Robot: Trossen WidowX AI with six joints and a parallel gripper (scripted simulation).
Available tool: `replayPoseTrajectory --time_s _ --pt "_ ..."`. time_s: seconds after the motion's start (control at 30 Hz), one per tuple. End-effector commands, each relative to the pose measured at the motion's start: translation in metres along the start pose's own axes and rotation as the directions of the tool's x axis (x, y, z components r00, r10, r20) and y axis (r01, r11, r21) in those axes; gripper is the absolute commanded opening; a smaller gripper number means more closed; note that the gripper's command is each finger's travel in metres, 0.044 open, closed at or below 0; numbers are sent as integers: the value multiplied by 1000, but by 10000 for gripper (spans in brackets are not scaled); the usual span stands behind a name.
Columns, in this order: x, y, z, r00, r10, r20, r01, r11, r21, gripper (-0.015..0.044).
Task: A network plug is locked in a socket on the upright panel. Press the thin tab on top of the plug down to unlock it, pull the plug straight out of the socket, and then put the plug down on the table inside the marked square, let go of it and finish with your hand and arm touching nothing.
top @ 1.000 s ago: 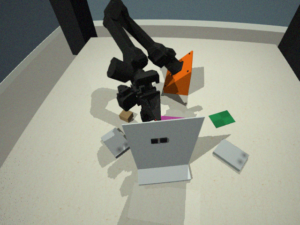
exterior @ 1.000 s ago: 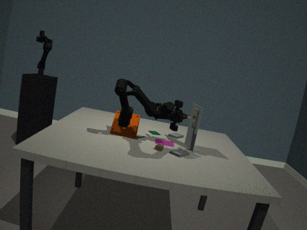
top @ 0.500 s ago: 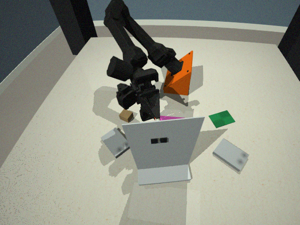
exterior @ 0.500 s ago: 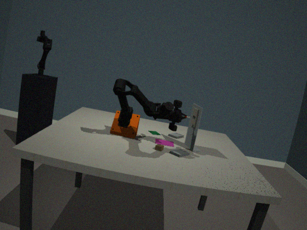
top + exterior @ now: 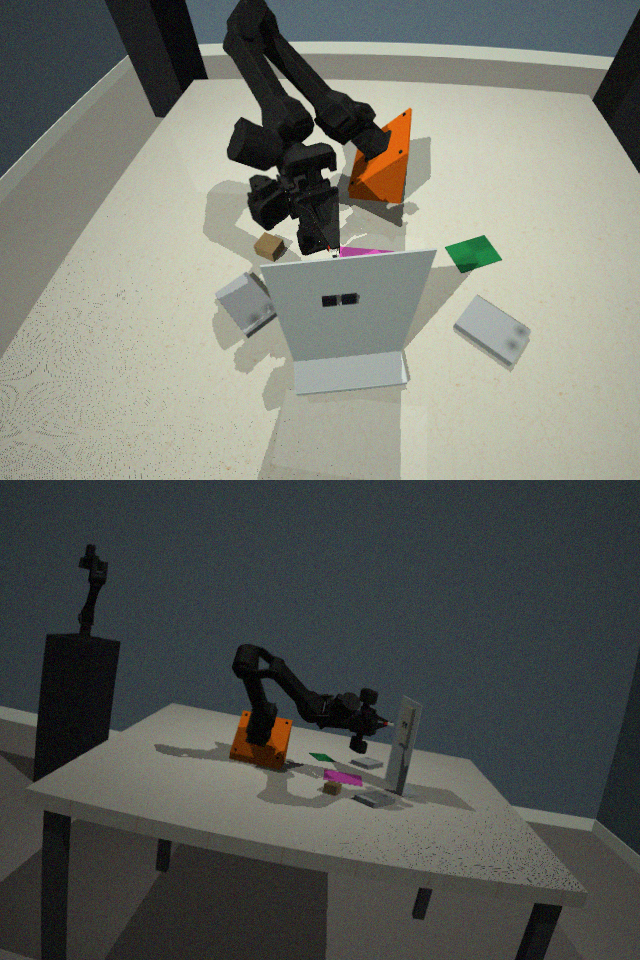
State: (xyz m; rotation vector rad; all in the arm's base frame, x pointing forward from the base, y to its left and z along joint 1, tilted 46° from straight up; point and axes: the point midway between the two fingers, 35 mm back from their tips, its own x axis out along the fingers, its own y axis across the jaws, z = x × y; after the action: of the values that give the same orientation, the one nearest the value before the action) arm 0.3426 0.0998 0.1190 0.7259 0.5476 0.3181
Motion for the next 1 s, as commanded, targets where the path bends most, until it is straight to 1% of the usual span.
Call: replayPoseTrajectory --time_s 0.0,0.97 --pt "-3 0 -2 1000 1 -3 -1 1000 -4 0" --pt "-15 0 -2 1000 0 -3 0 1000 -4 0"
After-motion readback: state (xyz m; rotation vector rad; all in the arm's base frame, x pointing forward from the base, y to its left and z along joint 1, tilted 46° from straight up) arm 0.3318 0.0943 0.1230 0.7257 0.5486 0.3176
